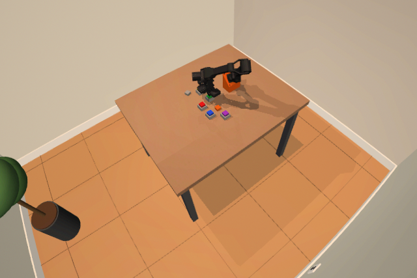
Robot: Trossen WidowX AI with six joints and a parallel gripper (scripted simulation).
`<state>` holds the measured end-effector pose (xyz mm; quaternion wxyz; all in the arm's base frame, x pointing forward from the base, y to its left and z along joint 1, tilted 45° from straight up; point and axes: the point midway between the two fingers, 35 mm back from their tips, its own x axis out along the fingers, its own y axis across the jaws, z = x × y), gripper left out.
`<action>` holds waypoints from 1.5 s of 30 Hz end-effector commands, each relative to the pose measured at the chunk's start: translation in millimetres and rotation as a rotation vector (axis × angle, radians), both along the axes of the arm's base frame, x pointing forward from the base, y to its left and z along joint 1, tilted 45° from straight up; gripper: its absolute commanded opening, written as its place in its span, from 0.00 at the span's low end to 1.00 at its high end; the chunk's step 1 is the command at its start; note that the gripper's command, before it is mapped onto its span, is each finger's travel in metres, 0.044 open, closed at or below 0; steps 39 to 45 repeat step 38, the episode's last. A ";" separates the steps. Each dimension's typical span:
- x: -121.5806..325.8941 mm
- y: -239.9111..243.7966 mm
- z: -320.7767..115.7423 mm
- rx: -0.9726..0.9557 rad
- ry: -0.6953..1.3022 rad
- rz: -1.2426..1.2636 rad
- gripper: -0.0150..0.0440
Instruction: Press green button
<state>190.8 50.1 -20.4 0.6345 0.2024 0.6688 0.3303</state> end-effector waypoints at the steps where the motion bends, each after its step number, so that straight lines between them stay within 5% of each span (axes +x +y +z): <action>1: -1.3 0.9 -0.9 0.003 0.010 -0.003 0.29; 20: 2.7 -22.0 22.2 0.002 0.010 -0.003 0.29; 27: 44.0 27.6 112.2 -0.022 0.004 -0.010 0.60; 34: 28.6 86.7 211.4 0.009 0.009 -0.003 0.91; 45: 28.4 87.0 211.9 0.009 0.009 -0.003 0.93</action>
